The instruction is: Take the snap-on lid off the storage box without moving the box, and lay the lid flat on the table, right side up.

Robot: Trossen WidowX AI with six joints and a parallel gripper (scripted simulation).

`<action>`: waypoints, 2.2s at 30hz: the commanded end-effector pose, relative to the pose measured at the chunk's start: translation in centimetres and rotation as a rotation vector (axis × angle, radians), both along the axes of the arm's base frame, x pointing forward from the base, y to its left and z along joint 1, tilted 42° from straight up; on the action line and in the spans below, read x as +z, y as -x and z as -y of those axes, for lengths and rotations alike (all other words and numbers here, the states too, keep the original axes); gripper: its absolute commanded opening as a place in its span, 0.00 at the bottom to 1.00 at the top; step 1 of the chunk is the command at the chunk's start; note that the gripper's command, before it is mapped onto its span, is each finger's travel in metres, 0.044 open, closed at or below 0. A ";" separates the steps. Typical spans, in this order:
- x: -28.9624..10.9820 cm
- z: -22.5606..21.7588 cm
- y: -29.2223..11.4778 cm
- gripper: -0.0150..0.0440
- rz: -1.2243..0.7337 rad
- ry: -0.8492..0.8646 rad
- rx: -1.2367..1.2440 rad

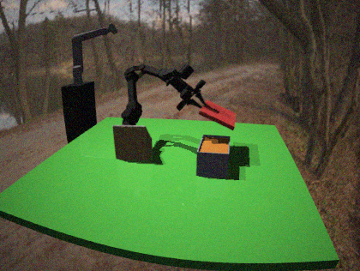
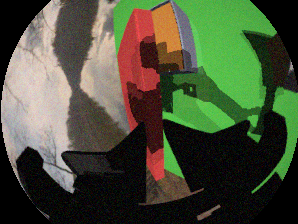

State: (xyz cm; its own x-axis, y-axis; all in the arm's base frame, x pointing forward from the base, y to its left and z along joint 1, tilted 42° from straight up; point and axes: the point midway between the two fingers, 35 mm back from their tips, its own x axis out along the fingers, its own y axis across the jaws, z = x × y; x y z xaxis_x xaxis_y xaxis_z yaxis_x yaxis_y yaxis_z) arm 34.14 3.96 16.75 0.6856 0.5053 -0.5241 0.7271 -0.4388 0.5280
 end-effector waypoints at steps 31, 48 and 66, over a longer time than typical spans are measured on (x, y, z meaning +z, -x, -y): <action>5.3 -4.9 0.5 0.25 0.020 0.000 -0.008; 7.6 -7.4 0.8 0.25 0.020 -0.002 -0.008; 10.1 -10.1 1.1 0.25 0.022 -0.004 -0.009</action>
State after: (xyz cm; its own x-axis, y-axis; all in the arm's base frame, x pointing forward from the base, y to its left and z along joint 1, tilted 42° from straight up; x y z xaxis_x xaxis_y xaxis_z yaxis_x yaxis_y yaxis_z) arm 32.92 13.70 26.12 0.6923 0.5077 -0.5128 0.7200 -0.4382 0.5382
